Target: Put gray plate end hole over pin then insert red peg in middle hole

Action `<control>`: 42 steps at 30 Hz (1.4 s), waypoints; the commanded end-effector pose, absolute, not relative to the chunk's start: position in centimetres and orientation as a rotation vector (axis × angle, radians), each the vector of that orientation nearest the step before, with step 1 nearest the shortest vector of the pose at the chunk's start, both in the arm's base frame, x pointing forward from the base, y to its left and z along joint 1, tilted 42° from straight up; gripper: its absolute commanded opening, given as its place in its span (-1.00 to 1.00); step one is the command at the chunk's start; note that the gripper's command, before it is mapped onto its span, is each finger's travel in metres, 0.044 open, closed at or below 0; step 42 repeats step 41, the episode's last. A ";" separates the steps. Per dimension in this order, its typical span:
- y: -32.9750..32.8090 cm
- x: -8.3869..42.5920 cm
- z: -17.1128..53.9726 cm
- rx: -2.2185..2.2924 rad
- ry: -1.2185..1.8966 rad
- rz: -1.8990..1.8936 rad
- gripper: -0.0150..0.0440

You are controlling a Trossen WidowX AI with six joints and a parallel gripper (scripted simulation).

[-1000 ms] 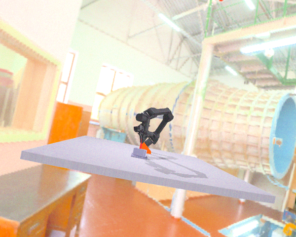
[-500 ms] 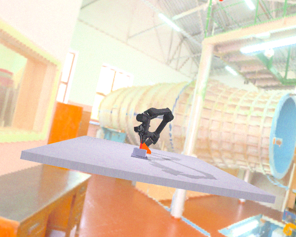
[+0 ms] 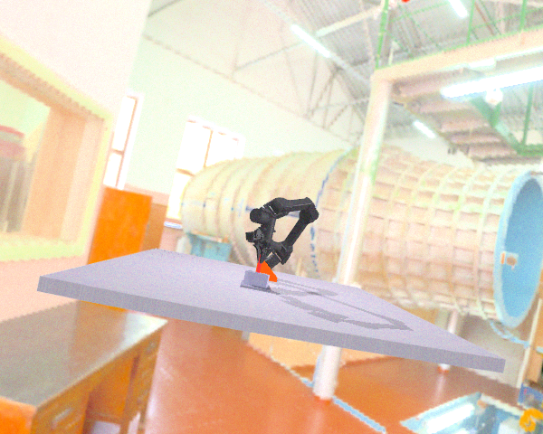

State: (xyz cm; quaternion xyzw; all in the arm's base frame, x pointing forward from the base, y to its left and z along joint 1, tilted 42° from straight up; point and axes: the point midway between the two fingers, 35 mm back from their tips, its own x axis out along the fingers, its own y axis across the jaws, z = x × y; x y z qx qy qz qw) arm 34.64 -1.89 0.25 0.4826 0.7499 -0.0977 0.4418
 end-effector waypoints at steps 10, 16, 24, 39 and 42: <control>-1.9 34.6 0.3 1.198 1.861 -0.242 0.02; -2.1 34.7 0.5 1.208 1.862 -0.244 0.02; -2.3 34.4 0.7 1.211 1.863 -0.245 0.02; -2.7 34.2 1.3 1.211 1.863 -0.245 0.02; -2.7 34.1 1.4 1.211 1.863 -0.245 0.02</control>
